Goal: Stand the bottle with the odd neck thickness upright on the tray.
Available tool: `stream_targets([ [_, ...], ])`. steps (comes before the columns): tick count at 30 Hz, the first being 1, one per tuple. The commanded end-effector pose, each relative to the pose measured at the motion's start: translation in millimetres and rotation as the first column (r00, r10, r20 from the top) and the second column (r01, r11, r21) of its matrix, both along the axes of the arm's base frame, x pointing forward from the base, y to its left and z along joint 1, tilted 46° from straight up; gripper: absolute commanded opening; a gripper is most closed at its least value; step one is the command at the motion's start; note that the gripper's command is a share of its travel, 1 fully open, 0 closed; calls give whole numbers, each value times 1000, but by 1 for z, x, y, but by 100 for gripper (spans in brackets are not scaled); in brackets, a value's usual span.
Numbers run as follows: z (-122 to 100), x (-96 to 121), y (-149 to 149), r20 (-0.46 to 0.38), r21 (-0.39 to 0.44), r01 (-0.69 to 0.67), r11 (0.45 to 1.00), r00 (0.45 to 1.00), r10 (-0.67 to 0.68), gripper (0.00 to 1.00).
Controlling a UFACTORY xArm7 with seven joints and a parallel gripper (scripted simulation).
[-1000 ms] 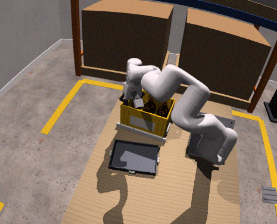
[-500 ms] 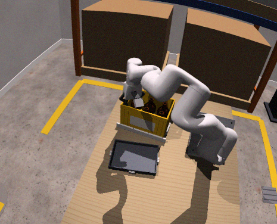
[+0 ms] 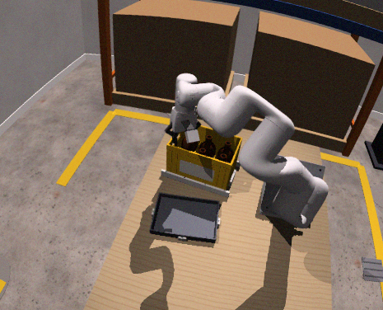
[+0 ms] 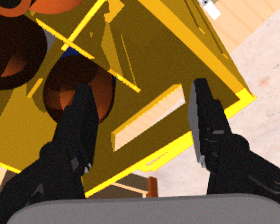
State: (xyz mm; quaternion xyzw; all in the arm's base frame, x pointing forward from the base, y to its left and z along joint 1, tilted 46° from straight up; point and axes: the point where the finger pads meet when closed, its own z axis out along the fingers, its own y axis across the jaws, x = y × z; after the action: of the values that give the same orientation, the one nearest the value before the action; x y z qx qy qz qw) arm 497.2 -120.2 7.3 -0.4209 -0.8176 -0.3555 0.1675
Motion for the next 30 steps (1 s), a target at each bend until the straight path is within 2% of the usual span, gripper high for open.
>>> stream_targets([
  [1, 11, 0, -13, 2, -3, 3, 1000, 1000, -3, 65],
  [14, 34, -1, -36, 2, -3, 3, 1000, 1000, -3, 65],
  [26, 38, -1, -41, 2, -3, 3, 1000, 1000, -3, 65],
  [27, 38, -1, -41, 2, -3, 3, 1000, 1000, -3, 0],
  [30, 38, -1, -41, 2, -3, 3, 1000, 1000, -3, 0],
])
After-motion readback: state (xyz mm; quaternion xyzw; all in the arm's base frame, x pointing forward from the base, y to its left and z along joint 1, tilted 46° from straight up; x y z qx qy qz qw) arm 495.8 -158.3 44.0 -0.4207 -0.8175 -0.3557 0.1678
